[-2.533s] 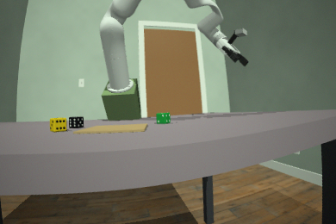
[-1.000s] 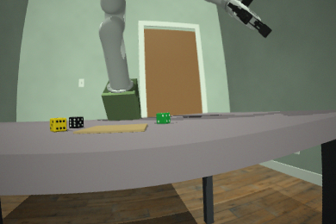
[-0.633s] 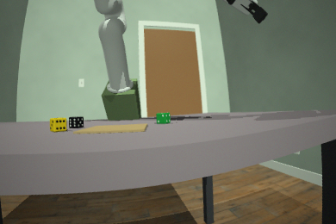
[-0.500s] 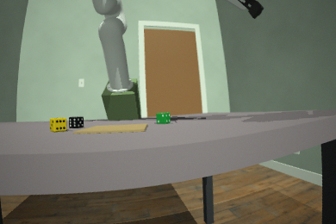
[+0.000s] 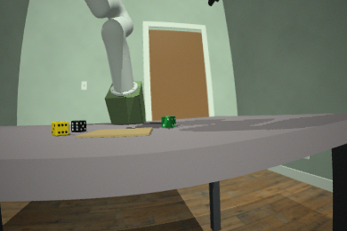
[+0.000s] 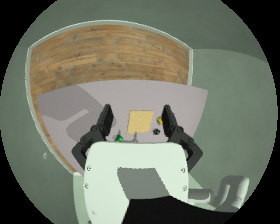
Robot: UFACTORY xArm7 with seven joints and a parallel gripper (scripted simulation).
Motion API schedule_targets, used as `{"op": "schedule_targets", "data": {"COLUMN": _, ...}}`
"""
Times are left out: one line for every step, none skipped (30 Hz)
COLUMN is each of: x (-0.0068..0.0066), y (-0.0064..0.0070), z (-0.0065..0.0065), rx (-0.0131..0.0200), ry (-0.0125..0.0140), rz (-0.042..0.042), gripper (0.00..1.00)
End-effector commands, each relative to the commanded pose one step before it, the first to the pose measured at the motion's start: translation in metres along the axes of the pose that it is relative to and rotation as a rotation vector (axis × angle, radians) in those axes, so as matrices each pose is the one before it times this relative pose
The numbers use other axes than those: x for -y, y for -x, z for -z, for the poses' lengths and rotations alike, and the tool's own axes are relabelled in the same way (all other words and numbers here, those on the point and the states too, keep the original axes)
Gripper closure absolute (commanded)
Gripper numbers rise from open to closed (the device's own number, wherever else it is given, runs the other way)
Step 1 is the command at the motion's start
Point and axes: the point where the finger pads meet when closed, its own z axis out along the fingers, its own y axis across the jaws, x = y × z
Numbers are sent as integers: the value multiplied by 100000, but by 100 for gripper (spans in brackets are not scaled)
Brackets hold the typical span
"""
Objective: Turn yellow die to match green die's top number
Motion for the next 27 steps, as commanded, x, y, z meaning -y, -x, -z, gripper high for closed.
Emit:
{"op": "schedule_targets", "data": {"x": -4237, "y": 827, "z": -2018, "rx": 6148, "ry": 251, "rz": -1202, "gripper": 0}}
{"op": "schedule_targets", "data": {"x": -706, "y": 60, "z": -385, "rx": 0, "ry": 0, "rz": 0, "gripper": 0}}
{"op": "schedule_targets", "data": {"x": -2984, "y": 1186, "z": -1712, "rx": 4827, "ry": -330, "rz": -936, "gripper": 0}}
{"op": "schedule_targets", "data": {"x": 0, "y": 0, "z": 0, "rx": 0, "ry": 0, "rz": 0, "gripper": 0}}
{"op": "schedule_targets", "data": {"x": 0, "y": 0, "z": 0, "rx": 0, "ry": 0, "rz": 0, "gripper": 0}}
{"op": "schedule_targets", "data": {"x": 0, "y": 0, "z": 0, "rx": 0, "ry": 0, "rz": 0, "gripper": 0}}
{"op": "schedule_targets", "data": {"x": -2679, "y": 1344, "z": -1579, "rx": 4605, "ry": -961, "rz": -877, "gripper": 0}}
{"op": "schedule_targets", "data": {"x": 0, "y": 0, "z": 0, "rx": 0, "ry": 0, "rz": 0, "gripper": 0}}
{"op": "schedule_targets", "data": {"x": 0, "y": 0, "z": 0, "rx": 0, "ry": 0, "rz": 0, "gripper": 0}}
{"op": "schedule_targets", "data": {"x": -2356, "y": 1451, "z": -1437, "rx": 4285, "ry": -1541, "rz": -801, "gripper": 0}}
{"op": "schedule_targets", "data": {"x": 0, "y": 0, "z": 0, "rx": 0, "ry": 0, "rz": 0, "gripper": 0}}
{"op": "schedule_targets", "data": {"x": 0, "y": 0, "z": 0, "rx": 0, "ry": 0, "rz": 0, "gripper": 0}}
{"op": "schedule_targets", "data": {"x": -2026, "y": 1509, "z": -1289, "rx": 3884, "ry": -2048, "rz": -708, "gripper": 0}}
{"op": "schedule_targets", "data": {"x": 0, "y": 0, "z": 0, "rx": 0, "ry": 0, "rz": 0, "gripper": 0}}
{"op": "schedule_targets", "data": {"x": 0, "y": 0, "z": 0, "rx": 0, "ry": 0, "rz": 0, "gripper": 0}}
{"op": "schedule_targets", "data": {"x": -1701, "y": 1519, "z": -1141, "rx": 3424, "ry": -2465, "rz": -603, "gripper": 0}}
{"op": "schedule_targets", "data": {"x": 0, "y": 0, "z": 0, "rx": 0, "ry": 0, "rz": 0, "gripper": 0}}
{"op": "schedule_targets", "data": {"x": 0, "y": 0, "z": 0, "rx": 0, "ry": 0, "rz": 0, "gripper": 0}}
{"op": "schedule_targets", "data": {"x": -1391, "y": 1487, "z": -995, "rx": 2929, "ry": -2780, "rz": -488, "gripper": 0}}
{"op": "schedule_targets", "data": {"x": 0, "y": 0, "z": 0, "rx": 0, "ry": 0, "rz": 0, "gripper": 0}}
{"op": "schedule_targets", "data": {"x": 0, "y": 0, "z": 0, "rx": 0, "ry": 0, "rz": 0, "gripper": 0}}
{"op": "schedule_targets", "data": {"x": -1106, "y": 1420, "z": -856, "rx": 2424, "ry": -2989, "rz": -370, "gripper": 0}}
{"op": "schedule_targets", "data": {"x": 0, "y": 0, "z": 0, "rx": 0, "ry": 0, "rz": 0, "gripper": 0}}
{"op": "schedule_targets", "data": {"x": 0, "y": 0, "z": 0, "rx": 0, "ry": 0, "rz": 0, "gripper": 0}}
{"op": "schedule_targets", "data": {"x": -849, "y": 1325, "z": -726, "rx": 1933, "ry": -3093, "rz": -252, "gripper": 0}}
{"op": "schedule_targets", "data": {"x": 0, "y": 0, "z": 0, "rx": 0, "ry": 0, "rz": 0, "gripper": 0}}
{"op": "schedule_targets", "data": {"x": 0, "y": 0, "z": 0, "rx": 0, "ry": 0, "rz": 0, "gripper": 0}}
